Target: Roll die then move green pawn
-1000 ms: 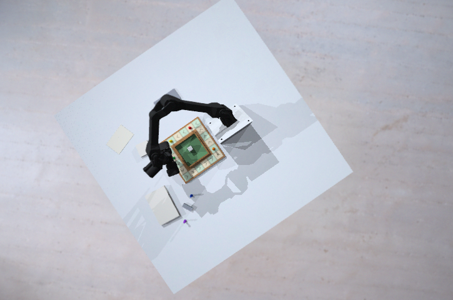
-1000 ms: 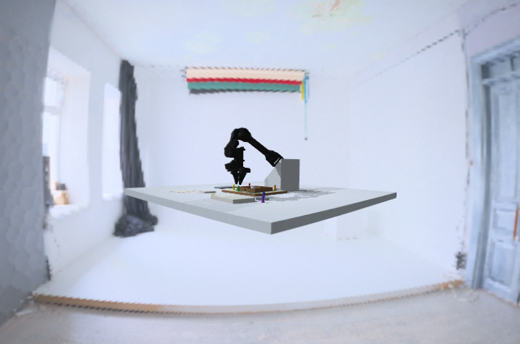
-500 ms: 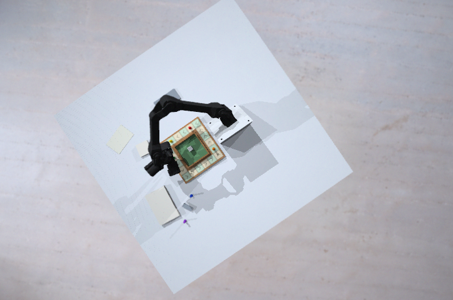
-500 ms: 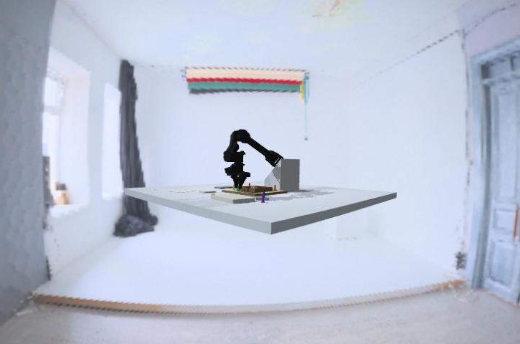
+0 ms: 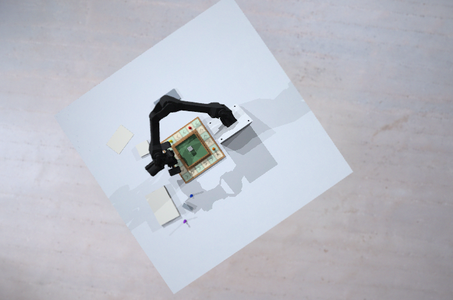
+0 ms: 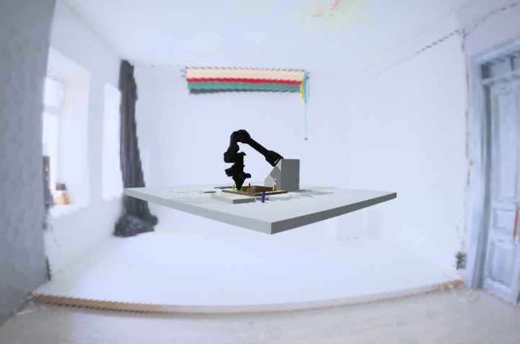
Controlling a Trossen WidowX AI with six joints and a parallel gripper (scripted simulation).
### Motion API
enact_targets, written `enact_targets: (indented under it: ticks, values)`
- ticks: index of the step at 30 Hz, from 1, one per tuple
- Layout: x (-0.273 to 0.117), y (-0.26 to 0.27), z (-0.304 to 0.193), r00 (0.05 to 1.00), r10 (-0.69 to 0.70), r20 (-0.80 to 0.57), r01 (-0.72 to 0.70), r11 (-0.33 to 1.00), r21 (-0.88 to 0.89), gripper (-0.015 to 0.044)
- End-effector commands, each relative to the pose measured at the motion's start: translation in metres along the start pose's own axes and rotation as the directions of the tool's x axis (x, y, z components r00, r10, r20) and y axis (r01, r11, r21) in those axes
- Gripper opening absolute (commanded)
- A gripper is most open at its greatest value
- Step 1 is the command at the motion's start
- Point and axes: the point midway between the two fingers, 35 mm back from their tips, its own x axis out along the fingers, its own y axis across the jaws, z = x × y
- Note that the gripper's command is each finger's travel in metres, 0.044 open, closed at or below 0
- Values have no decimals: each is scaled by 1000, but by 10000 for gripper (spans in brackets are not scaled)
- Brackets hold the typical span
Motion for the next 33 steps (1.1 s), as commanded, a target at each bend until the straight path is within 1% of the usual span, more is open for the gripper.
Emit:
enact_targets:
  ticks: [1,3,16,18,23,33]
  values:
    - [0,0,-1,1000,-3,-1,3,1000,-6,0]
    - [-10,1,1,1000,-1,-1,1,1000,-6,0]
    - [-114,2,-1,1000,4,-3,-4,1000,-7,0]
    - [-125,1,-3,1000,2,-3,-2,1000,-7,0]
    - [-124,5,-5,1000,2,-3,-2,1000,-7,0]
    - [-94,61,-47,1000,8,-4,-9,1000,-8,0]
